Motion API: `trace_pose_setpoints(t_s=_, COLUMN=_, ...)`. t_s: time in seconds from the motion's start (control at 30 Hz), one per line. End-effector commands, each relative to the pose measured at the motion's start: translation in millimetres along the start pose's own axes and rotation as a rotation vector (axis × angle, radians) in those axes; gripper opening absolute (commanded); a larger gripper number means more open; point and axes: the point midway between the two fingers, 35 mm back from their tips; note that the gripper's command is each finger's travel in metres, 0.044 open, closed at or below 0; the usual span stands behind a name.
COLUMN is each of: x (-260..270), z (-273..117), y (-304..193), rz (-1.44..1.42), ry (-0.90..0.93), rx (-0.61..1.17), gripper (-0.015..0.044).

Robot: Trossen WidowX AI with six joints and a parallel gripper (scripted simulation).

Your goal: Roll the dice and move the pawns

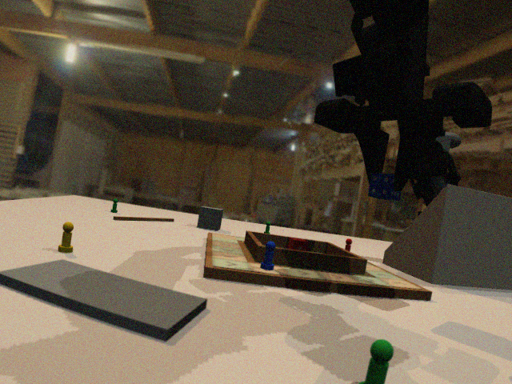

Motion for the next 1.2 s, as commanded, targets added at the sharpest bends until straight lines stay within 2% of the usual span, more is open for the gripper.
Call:
trace_pose_setpoints(t_s=0.0, x=-17.6, z=1.6, y=-1.9, rz=-0.118, ry=-0.002, rx=-0.005, gripper=0.0000)
trace_pose_setpoints(t_s=1.17, x=-136.5, z=34.0, y=-48.1, rz=-1.044, ry=-0.022, rx=0.020, gripper=0.0000)
Point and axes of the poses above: the point midway between the two fingers, 35 mm back from their tips, its own z axis out along the fingers, its own x axis across the jaws, y = z × x, and after that the axes turned 13 degrees about z, right-handed
